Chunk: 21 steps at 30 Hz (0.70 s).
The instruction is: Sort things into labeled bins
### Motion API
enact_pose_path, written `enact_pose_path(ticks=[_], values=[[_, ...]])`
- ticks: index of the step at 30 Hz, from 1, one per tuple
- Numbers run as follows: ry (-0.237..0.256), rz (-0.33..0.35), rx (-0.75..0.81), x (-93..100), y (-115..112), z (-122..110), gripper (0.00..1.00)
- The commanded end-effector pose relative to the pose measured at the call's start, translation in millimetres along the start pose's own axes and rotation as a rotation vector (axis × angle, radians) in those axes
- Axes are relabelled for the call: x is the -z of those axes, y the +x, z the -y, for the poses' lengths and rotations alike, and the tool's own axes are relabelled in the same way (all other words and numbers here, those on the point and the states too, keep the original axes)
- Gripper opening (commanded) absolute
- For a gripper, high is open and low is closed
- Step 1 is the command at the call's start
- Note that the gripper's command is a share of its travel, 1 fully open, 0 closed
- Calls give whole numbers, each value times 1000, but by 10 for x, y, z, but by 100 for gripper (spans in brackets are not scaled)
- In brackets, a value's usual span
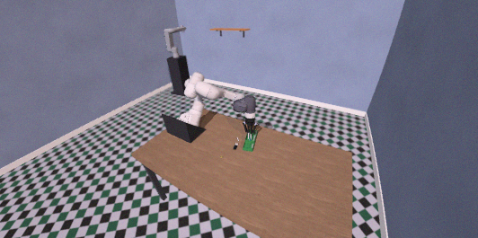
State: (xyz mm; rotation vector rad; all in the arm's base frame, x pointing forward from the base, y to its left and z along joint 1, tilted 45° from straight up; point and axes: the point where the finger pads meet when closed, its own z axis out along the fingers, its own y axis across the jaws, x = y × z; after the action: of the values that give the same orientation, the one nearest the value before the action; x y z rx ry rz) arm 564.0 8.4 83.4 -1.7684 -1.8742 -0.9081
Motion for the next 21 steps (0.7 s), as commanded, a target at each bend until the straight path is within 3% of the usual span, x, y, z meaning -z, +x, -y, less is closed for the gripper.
enact_pose_path(ticks=[1, 5, 6, 21], values=[[-4, 2, -4, -10, -1, -13, 5], [-4, 2, -4, -10, -1, -11, 5], [-4, 2, -4, -10, -1, -11, 17], [-4, 2, -4, -10, -1, -11, 17]])
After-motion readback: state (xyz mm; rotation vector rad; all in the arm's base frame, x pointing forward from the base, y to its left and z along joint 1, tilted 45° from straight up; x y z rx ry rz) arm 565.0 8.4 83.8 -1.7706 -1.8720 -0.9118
